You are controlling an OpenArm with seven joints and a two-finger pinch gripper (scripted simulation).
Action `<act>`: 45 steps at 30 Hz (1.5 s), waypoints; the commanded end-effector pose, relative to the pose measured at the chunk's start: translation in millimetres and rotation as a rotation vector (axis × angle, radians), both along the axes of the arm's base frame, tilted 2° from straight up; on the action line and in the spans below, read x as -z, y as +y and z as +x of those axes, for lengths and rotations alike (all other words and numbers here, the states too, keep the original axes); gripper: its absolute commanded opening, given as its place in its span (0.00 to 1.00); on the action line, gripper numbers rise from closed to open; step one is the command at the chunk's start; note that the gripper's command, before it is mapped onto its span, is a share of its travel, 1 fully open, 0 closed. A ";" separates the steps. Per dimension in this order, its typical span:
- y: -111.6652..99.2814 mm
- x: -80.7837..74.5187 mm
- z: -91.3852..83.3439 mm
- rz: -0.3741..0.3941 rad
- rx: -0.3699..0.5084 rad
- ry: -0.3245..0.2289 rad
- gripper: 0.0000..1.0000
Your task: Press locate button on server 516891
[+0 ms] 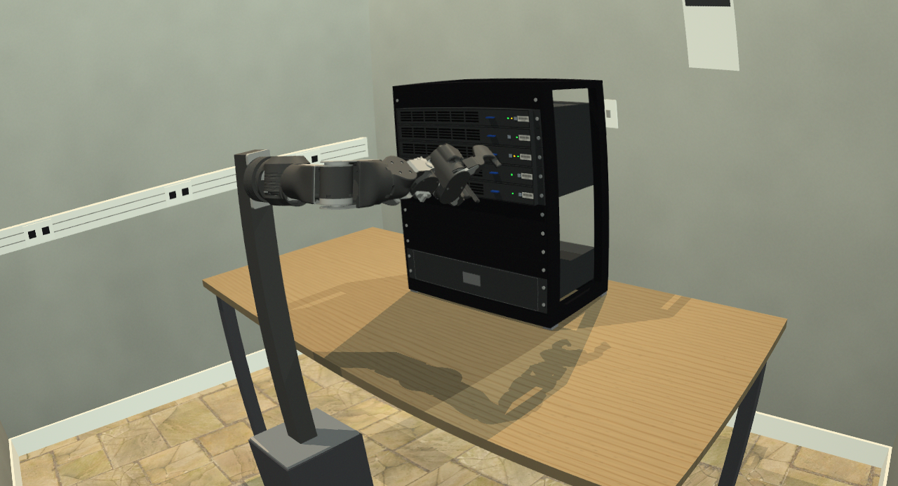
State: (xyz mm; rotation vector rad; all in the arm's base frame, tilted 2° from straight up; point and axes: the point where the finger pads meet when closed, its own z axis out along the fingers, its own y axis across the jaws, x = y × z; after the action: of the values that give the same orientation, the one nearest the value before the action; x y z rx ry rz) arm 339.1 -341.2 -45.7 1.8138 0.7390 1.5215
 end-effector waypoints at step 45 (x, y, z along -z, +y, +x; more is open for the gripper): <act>38.9 -18.4 10.0 -0.636 -0.117 -0.064 0.60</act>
State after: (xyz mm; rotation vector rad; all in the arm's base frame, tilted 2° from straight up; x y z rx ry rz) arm 348.9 -302.8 -27.8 1.2664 1.1551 1.2186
